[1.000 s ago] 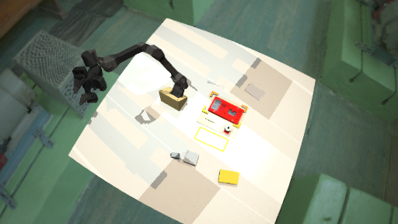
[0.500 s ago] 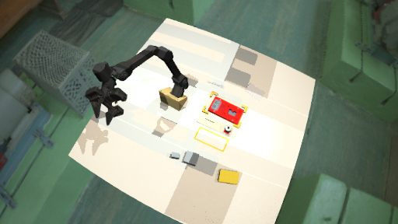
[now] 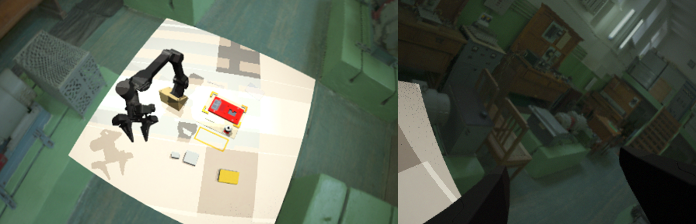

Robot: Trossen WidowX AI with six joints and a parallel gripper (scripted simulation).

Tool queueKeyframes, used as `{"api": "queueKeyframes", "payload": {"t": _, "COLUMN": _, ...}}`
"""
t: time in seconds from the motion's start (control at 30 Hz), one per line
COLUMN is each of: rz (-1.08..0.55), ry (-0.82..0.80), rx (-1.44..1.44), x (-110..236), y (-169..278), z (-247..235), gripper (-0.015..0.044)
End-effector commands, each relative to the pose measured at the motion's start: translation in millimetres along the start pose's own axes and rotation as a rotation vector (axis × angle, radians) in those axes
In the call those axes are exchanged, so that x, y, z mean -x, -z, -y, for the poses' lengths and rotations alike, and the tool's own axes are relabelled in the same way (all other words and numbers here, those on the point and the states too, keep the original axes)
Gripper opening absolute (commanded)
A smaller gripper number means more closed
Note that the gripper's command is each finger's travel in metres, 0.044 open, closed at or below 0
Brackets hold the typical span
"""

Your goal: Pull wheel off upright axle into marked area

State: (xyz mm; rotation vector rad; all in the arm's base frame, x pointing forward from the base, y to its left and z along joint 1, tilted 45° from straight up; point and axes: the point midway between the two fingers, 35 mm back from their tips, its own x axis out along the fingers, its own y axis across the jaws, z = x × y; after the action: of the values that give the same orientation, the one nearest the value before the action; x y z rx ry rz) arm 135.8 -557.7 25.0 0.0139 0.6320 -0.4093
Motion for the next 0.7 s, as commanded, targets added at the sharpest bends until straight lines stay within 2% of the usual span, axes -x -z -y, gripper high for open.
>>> {"api": "queueKeyframes", "payload": {"t": 0.0, "rz": -0.038, "ry": -0.092, "rx": -0.131, "x": -23.6, "y": -15.1, "z": -38.2, "gripper": 0.0300}}
{"api": "queueKeyframes", "payload": {"t": 0.33, "rz": -0.171, "ry": -0.284, "rx": -0.403, "x": -63.3, "y": -49.1, "z": -131.3, "gripper": 0.0300}}
{"api": "queueKeyframes", "payload": {"t": 0.67, "rz": -0.392, "ry": -0.428, "rx": -0.659, "x": -82.3, "y": -74.1, "z": -233.5, "gripper": 0.0300}}
